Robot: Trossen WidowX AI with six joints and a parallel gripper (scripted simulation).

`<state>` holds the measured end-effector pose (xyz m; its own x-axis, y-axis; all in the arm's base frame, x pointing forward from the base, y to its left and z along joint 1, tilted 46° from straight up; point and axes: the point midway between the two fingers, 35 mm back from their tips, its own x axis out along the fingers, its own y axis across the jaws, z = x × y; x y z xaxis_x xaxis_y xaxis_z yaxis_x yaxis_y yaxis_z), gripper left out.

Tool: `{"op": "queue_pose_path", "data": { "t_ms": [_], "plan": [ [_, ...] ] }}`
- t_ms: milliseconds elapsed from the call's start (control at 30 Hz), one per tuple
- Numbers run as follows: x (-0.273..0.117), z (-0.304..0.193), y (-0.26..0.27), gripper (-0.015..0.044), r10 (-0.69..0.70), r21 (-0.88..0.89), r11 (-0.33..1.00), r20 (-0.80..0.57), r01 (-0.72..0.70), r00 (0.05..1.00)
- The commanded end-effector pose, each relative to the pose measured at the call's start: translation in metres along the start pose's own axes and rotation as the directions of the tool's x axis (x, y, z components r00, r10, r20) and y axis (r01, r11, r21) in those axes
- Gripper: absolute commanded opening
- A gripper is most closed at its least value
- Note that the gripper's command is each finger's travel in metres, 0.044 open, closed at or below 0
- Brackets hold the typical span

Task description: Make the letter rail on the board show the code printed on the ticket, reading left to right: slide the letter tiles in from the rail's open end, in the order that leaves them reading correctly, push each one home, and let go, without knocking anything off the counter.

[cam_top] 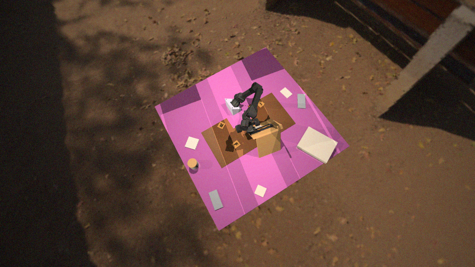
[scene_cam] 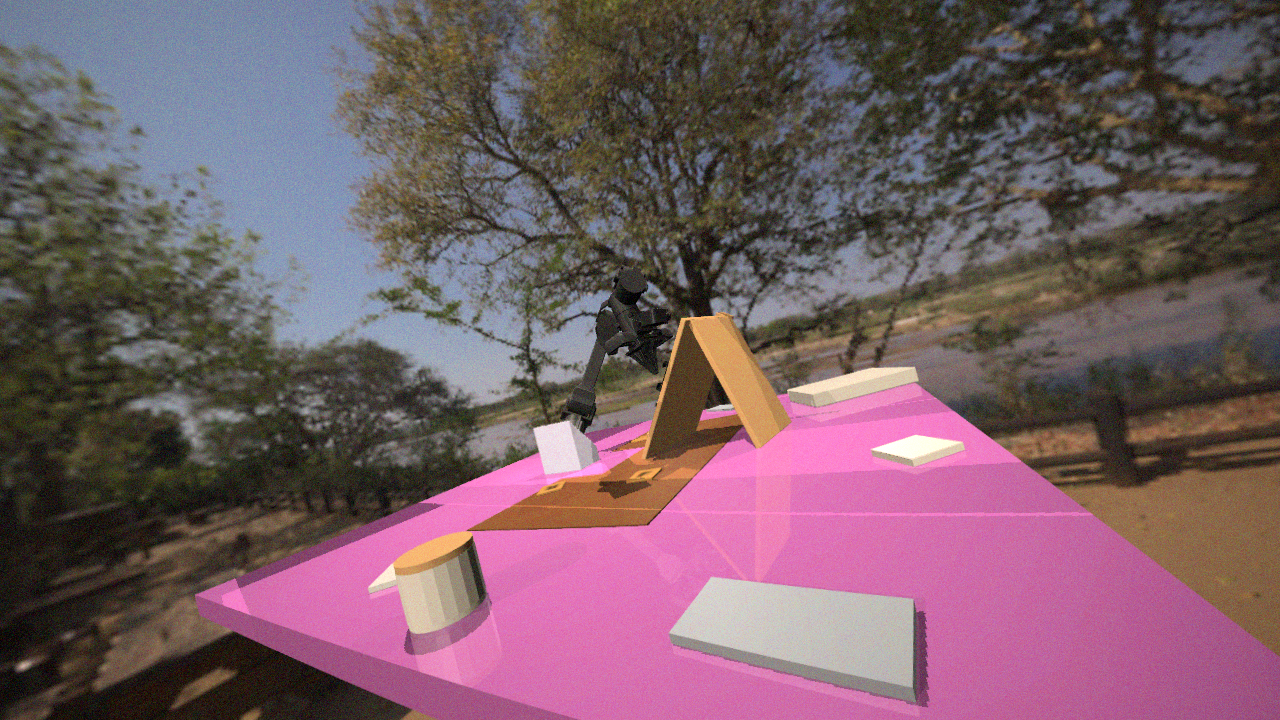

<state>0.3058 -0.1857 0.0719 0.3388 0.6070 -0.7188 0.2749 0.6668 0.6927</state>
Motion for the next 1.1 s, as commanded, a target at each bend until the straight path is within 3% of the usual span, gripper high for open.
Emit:
{"op": "queue_pose_path", "data": {
  "t_ms": [0, 1067],
  "plan": [
    [0.002, 0.002, 0.0, 0.0, 0.003, 0.002, 1.0, 0.001, -0.003, 1.0],
    [0.011, 0.01, 0.001, 0.0, 0.004, 0.002, 1.0, 0.002, -0.004, 1.0]
  ]
}}
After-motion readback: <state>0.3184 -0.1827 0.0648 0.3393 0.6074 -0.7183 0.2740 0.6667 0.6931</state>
